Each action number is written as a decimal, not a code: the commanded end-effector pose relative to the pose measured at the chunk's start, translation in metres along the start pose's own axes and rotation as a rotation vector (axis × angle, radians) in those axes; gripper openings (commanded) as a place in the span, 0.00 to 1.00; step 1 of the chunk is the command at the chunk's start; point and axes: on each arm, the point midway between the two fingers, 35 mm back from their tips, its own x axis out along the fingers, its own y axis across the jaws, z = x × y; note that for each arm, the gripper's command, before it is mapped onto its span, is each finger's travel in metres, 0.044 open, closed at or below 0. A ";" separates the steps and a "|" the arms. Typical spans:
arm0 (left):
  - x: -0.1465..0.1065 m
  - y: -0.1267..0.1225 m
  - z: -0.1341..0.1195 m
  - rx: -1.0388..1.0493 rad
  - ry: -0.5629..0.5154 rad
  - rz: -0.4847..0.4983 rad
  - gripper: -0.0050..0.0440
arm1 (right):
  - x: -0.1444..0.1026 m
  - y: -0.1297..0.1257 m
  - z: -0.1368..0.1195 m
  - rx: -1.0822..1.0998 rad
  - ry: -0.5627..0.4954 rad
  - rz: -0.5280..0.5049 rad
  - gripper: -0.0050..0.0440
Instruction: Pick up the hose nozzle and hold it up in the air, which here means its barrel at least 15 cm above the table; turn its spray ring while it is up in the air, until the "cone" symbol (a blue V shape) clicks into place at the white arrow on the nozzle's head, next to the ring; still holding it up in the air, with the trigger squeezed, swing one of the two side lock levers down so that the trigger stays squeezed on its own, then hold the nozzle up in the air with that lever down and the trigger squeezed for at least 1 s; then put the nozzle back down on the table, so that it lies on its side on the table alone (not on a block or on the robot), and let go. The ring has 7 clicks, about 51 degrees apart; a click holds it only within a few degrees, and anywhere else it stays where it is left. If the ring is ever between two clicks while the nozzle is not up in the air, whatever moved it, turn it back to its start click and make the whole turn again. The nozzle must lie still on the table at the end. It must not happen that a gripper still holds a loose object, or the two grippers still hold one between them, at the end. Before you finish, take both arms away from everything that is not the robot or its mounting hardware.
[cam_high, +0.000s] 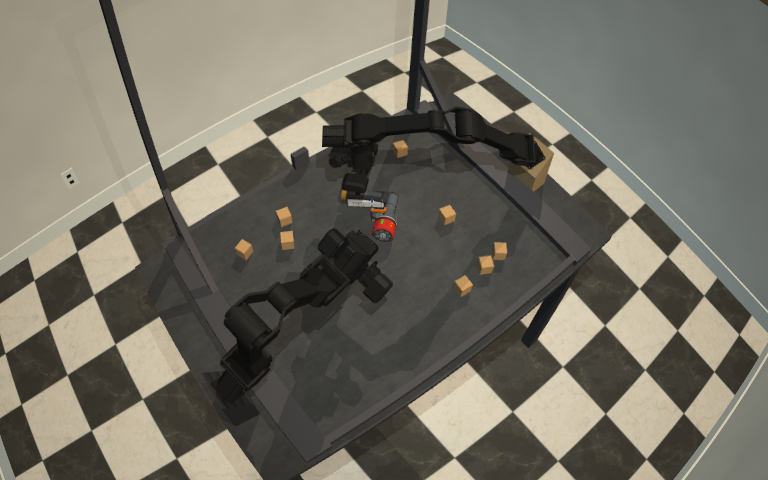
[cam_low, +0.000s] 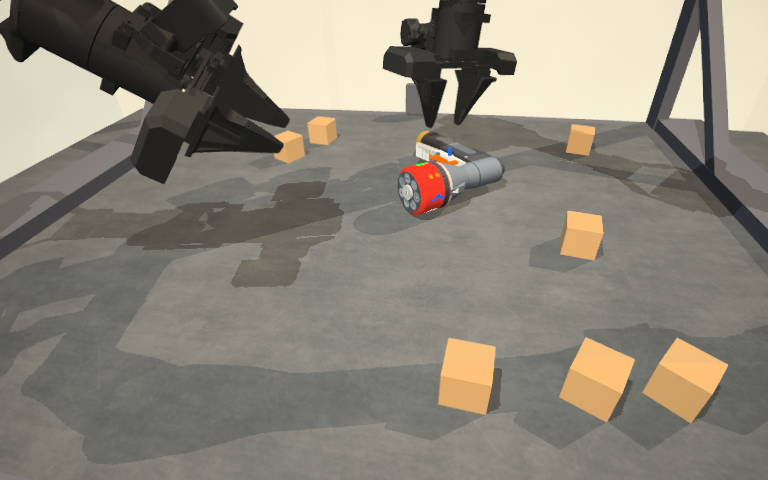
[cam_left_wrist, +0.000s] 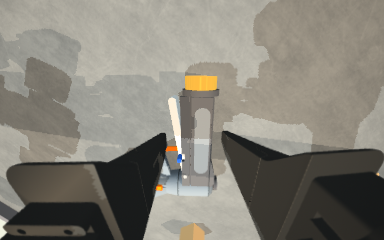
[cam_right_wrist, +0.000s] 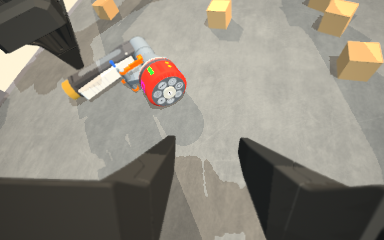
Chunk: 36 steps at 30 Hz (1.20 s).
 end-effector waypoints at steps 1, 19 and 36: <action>-0.033 0.011 0.003 -0.030 -0.028 0.010 0.59 | -0.003 0.000 0.010 -0.003 -0.028 0.002 0.47; -0.021 0.015 -0.007 -0.091 -0.055 -0.010 0.59 | -0.003 0.000 0.010 -0.003 -0.028 0.002 0.47; -0.018 0.048 -0.029 -0.389 -0.295 -0.062 0.59 | -0.003 0.000 0.011 -0.003 -0.029 0.002 0.47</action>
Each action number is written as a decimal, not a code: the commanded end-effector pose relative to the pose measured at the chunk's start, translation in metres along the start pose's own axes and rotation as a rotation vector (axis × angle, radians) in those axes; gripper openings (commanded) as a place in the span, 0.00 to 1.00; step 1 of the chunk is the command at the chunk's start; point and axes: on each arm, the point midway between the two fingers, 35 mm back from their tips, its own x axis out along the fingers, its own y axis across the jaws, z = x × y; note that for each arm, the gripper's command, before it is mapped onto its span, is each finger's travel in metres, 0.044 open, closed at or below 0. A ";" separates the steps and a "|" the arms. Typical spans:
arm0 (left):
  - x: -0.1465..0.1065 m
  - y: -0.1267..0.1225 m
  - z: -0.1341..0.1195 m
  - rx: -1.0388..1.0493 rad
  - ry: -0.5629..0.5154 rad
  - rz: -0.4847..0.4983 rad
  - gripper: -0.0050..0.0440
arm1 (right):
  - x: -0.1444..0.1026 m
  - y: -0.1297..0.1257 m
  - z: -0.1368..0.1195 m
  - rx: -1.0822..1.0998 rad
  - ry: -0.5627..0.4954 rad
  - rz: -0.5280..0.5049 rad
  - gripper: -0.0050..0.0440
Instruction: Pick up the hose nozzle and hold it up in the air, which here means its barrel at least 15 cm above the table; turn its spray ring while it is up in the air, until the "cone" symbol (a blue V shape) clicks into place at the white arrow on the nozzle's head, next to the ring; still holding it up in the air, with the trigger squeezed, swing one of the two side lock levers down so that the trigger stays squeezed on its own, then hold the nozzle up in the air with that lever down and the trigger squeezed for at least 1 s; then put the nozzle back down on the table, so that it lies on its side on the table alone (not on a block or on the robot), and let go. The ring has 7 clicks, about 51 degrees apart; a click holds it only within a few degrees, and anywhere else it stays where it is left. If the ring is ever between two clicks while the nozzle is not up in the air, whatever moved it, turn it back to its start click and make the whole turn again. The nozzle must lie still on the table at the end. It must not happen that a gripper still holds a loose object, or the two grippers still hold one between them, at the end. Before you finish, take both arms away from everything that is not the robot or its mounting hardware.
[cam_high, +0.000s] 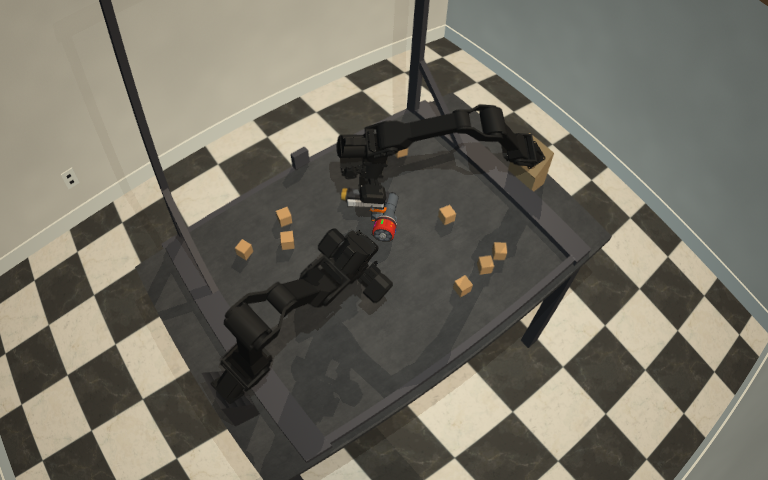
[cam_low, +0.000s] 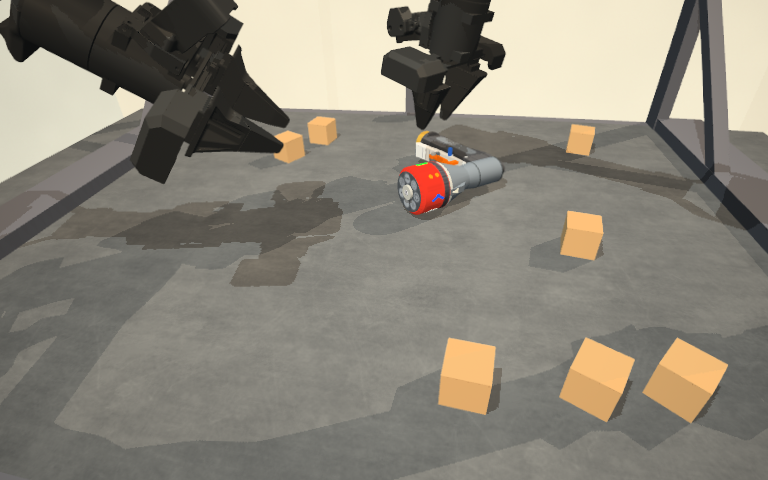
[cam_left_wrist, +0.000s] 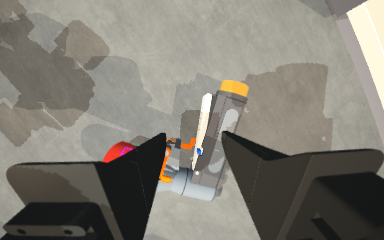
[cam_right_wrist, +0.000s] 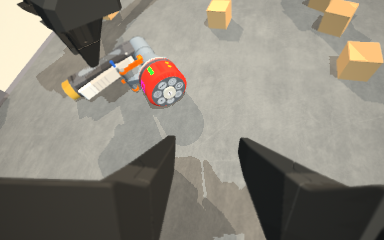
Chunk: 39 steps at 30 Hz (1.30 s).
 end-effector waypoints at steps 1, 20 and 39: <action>-0.011 0.017 -0.002 -0.098 -0.120 -0.016 0.59 | -0.003 0.000 0.011 -0.003 -0.029 0.002 0.47; -0.029 0.052 -0.026 -0.314 -0.409 -0.047 0.59 | -0.003 0.000 0.011 -0.003 -0.030 0.002 0.47; -0.063 0.073 -0.062 -0.421 -0.732 -0.055 0.59 | -0.003 0.000 0.011 -0.003 -0.030 0.002 0.47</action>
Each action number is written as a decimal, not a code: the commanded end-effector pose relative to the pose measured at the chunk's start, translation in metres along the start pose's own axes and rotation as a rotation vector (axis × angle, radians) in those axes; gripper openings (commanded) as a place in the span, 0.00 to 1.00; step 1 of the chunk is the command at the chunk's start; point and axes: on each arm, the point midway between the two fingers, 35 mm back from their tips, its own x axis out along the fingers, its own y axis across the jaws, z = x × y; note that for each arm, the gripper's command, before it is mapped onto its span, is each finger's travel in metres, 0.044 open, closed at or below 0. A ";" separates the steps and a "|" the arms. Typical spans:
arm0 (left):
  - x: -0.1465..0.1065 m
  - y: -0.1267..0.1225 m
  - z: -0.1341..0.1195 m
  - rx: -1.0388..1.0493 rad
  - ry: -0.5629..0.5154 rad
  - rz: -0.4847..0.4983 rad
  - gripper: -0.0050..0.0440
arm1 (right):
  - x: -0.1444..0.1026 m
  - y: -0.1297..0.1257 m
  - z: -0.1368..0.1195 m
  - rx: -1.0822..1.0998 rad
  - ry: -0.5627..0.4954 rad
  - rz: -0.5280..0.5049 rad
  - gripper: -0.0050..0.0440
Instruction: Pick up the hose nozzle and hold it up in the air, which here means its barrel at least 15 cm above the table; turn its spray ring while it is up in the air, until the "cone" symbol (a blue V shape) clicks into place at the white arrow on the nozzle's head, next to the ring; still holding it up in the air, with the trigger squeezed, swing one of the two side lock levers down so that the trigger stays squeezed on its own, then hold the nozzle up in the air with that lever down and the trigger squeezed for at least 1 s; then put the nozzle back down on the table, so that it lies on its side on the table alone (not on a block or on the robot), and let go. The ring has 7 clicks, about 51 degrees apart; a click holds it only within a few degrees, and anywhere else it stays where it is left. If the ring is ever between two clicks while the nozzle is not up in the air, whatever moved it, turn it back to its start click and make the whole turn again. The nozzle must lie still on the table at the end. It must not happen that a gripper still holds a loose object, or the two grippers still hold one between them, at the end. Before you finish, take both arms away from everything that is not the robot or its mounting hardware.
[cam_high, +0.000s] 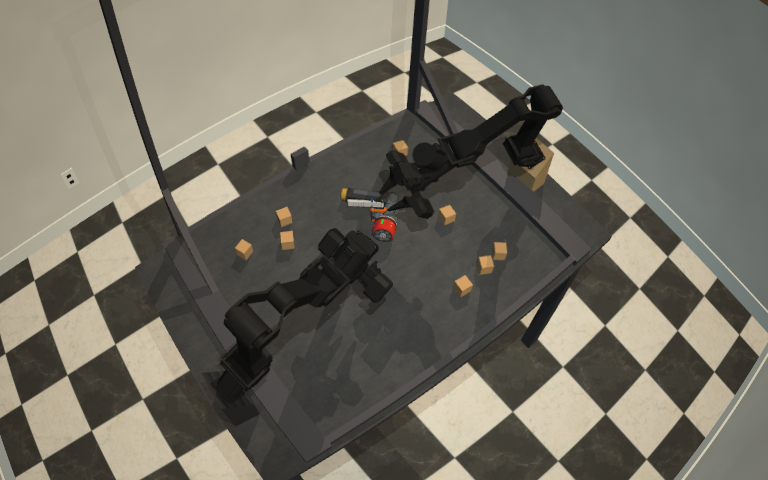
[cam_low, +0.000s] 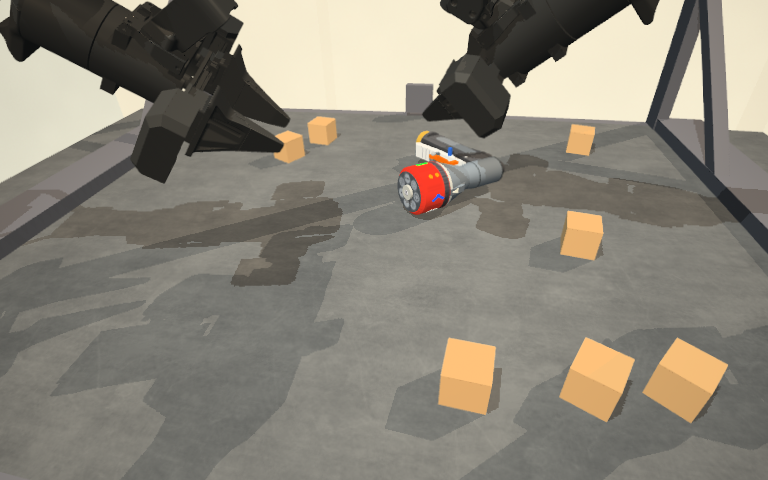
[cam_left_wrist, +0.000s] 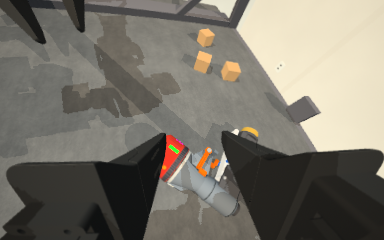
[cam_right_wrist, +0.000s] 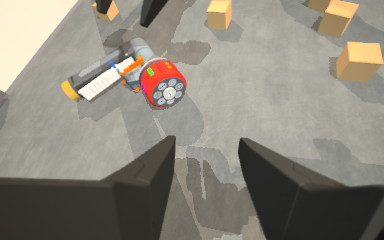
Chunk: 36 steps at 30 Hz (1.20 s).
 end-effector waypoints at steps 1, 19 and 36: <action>-0.015 0.005 0.006 -0.019 -0.104 -0.018 0.59 | -0.003 0.000 0.010 -0.003 -0.028 0.002 0.47; -0.011 0.004 0.001 -0.018 -0.072 -0.013 0.59 | -0.003 0.000 0.010 -0.003 -0.028 0.002 0.47; -0.010 0.004 0.002 -0.016 -0.070 -0.011 0.59 | -0.003 0.000 0.010 -0.003 -0.027 0.001 0.47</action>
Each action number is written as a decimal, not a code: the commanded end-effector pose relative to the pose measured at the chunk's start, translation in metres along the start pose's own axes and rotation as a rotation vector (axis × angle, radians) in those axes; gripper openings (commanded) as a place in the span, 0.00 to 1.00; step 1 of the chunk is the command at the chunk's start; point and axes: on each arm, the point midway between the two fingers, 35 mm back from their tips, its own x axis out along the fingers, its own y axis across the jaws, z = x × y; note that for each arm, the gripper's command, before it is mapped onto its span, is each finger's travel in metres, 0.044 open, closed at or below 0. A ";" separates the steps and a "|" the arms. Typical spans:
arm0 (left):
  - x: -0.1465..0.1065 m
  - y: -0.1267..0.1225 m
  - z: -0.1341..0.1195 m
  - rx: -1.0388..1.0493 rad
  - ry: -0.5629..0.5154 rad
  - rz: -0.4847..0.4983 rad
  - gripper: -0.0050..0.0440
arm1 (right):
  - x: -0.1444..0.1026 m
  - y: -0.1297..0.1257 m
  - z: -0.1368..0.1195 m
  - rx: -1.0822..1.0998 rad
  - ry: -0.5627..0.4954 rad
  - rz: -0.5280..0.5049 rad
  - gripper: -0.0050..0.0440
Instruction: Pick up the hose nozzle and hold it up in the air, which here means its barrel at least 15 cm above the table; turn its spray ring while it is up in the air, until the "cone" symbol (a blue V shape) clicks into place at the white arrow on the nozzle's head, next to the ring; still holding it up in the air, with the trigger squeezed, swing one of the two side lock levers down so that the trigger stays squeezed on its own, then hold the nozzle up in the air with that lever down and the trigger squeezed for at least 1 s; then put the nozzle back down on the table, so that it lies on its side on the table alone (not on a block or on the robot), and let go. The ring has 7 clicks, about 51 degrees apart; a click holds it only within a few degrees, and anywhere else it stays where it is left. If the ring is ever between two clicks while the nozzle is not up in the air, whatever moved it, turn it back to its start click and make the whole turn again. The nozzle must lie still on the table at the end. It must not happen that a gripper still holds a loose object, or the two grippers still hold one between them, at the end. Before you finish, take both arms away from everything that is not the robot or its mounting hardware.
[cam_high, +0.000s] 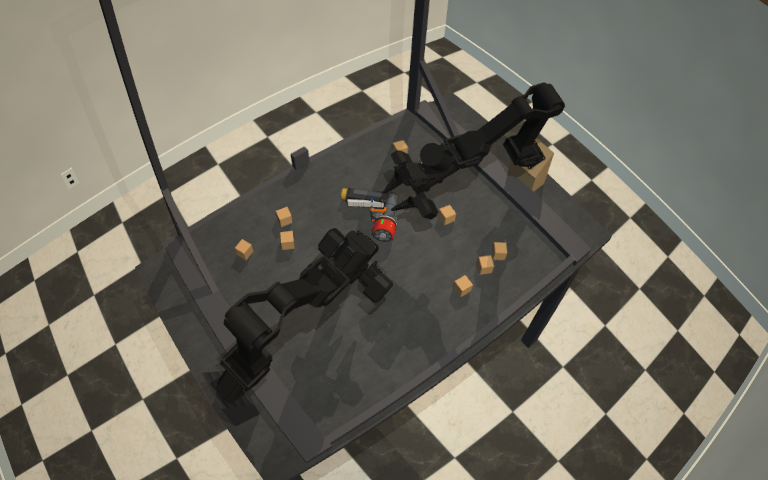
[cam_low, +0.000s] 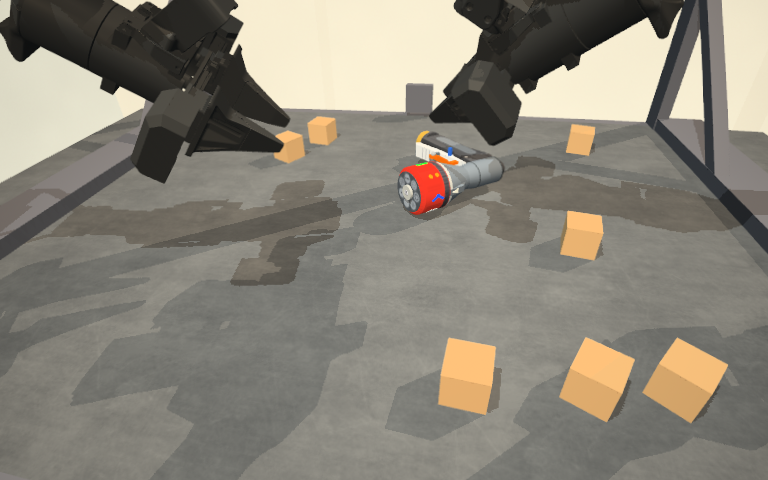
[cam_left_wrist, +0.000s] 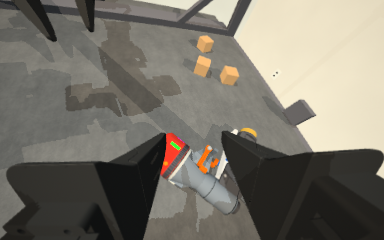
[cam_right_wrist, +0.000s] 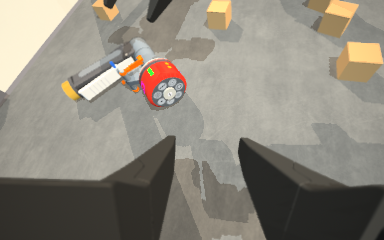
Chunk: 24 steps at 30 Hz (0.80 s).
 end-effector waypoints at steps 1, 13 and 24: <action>-0.002 0.000 0.009 0.000 -0.020 0.002 0.59 | -0.003 0.000 0.010 -0.003 -0.027 0.001 0.47; -0.002 0.000 0.011 0.001 -0.025 0.003 0.59 | -0.003 0.000 0.010 -0.003 -0.027 0.001 0.47; -0.003 0.000 0.011 0.002 -0.026 0.003 0.59 | -0.003 0.000 0.010 -0.003 -0.026 0.001 0.47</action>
